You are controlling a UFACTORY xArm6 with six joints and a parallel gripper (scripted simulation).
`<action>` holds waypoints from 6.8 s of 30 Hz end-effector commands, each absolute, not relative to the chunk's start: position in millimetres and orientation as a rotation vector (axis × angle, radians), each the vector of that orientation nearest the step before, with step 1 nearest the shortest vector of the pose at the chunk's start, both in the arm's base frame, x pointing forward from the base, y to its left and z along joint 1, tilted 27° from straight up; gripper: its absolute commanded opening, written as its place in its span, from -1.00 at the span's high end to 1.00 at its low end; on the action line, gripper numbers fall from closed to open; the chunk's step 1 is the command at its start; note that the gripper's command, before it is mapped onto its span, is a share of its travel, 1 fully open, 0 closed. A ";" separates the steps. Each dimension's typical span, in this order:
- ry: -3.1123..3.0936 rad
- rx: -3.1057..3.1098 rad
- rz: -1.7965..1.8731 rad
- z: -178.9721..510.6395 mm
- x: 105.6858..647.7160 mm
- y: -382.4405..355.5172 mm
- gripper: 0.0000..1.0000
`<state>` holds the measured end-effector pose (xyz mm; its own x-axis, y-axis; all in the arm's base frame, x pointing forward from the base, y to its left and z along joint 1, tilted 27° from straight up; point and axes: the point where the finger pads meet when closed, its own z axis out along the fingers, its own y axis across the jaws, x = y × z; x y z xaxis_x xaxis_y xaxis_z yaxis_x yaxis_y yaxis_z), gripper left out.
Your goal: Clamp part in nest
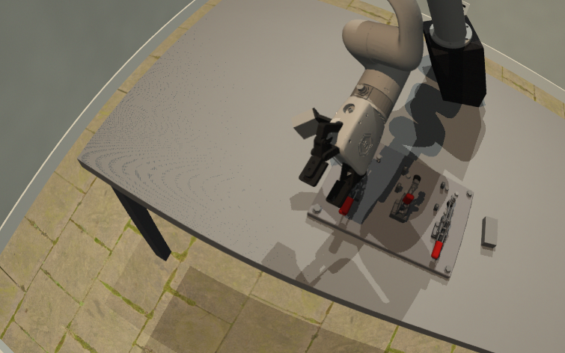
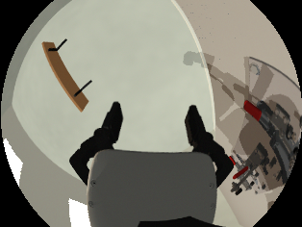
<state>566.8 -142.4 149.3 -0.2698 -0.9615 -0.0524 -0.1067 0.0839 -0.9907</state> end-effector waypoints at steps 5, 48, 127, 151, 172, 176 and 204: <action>1.525 -1.102 -1.295 150.8 567.5 -142.1 -1.00; 1.737 -0.310 -1.250 212.2 557.1 -202.4 -1.00; 0.916 2.262 -0.382 229.5 411.7 -171.6 -1.00; 0.318 2.884 -0.092 232.4 399.2 -61.4 -1.00; -0.144 2.898 0.033 182.6 403.2 -15.3 -1.00; -0.157 2.839 0.067 163.6 403.4 -15.2 -1.00; -0.098 2.701 0.252 83.9 389.4 12.3 -1.00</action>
